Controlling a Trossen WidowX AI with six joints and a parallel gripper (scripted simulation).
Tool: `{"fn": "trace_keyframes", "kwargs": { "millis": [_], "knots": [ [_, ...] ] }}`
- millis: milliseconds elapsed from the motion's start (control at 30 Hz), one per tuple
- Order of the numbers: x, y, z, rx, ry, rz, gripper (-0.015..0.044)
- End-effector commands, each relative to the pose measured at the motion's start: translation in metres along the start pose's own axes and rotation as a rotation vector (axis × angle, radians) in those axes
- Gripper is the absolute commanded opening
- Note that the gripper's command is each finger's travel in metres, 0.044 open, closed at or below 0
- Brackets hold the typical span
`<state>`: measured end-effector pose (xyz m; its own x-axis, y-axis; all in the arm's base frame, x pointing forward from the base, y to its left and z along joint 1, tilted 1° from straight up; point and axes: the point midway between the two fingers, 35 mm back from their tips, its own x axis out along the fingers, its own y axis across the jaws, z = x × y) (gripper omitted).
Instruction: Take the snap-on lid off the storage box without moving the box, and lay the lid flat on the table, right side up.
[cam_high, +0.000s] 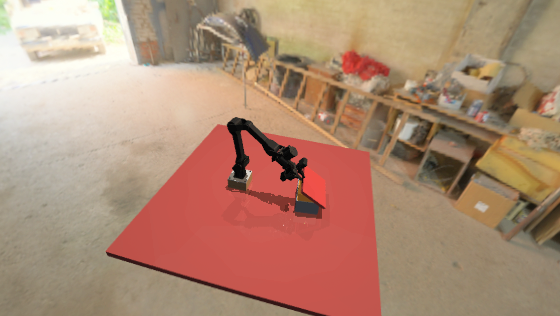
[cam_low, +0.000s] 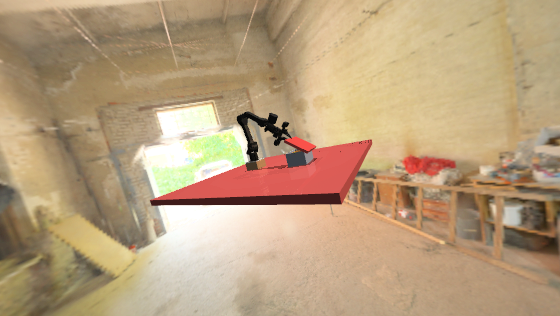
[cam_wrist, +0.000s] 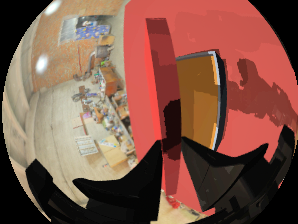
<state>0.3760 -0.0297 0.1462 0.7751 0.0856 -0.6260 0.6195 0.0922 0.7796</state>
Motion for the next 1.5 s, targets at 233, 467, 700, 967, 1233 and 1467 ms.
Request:
{"fn": "trace_keyframes", "kwargs": {
  "millis": [233,467,700,967,1233,1467],
  "knots": [
    [-0.011,0.017,0.001,0.0,-0.005,0.014,0.0],
    [-0.017,0.023,0.001,0.0,-0.005,0.014,0.0],
    [-0.023,0.03,0.001,0.0,-0.005,0.014,0.0],
    [-0.029,0.038,0.001,0.0,-0.005,0.014,0.0],
    [-0.036,0.046,0.001,0.0,-0.005,0.014,0.0],
    [-0.041,0.052,0.001,0.0,-0.005,0.014,0.0]
  ]
}}
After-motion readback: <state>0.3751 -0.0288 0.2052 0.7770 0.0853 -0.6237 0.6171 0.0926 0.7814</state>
